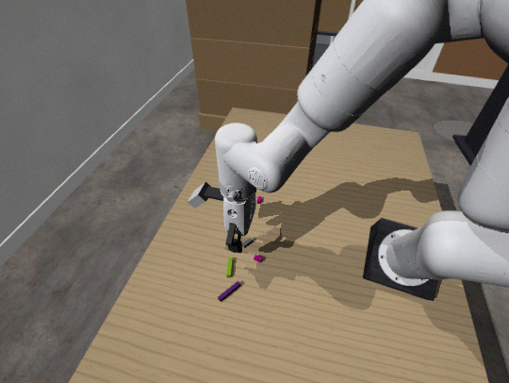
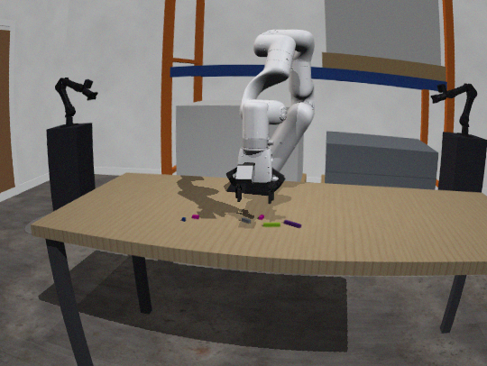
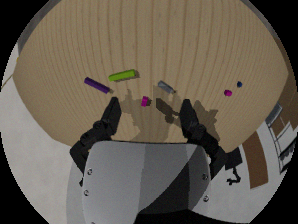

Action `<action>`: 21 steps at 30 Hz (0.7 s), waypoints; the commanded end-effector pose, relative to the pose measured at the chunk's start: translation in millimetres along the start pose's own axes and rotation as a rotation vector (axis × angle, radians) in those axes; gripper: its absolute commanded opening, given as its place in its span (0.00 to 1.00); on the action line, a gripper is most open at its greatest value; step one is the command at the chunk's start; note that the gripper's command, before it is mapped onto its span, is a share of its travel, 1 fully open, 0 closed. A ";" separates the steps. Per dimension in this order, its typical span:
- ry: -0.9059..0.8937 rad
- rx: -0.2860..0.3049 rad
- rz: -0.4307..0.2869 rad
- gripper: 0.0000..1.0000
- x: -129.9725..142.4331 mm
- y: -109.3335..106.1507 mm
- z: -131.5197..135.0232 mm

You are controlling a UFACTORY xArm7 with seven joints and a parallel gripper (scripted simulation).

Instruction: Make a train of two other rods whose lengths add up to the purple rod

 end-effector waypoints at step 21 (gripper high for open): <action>0.450 -0.034 0.000 1.00 -17.6 -3.7 21.3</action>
Point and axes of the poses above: the point where the finger pads meet when closed, its own y axis out along the fingers, its own z axis across the jaws, x = y × z, the point moved 4 cm from there along -y, back along the fingers, and after that the axes turned 10 degrees about y, right-handed, at the moved point
